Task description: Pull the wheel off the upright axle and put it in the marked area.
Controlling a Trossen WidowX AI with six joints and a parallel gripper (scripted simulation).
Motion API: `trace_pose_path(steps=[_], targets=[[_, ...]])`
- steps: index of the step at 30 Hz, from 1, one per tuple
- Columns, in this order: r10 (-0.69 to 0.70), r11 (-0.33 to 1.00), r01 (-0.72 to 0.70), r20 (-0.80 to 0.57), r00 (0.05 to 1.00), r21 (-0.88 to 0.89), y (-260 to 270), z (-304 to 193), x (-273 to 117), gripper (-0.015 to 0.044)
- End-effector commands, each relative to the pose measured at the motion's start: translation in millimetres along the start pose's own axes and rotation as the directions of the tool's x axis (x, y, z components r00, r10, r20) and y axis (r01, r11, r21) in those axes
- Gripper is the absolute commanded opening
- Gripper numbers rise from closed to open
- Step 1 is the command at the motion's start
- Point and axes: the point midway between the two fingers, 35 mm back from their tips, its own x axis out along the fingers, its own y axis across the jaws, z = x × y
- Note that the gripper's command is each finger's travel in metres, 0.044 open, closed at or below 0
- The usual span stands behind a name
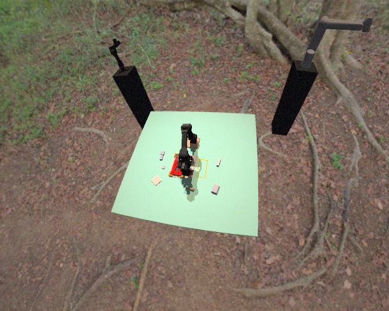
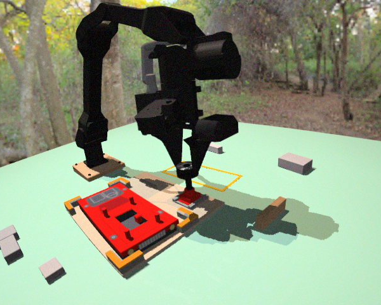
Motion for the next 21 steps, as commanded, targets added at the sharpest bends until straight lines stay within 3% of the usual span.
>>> trace_pose_path(steps=[1,14,21], targets=[[-0.001,1.0,0.001,-0.001,1.0,0.004,-0.4,-0.1,-1.9,0.0],[-0.001,1.0,0.001,-0.002,1.0,0.005,-0.4,-0.1,-7.6,0.0],[-0.001,1.0,0.001,-0.002,1.0,0.005,0.0,0.1,-30.6,0.0]])
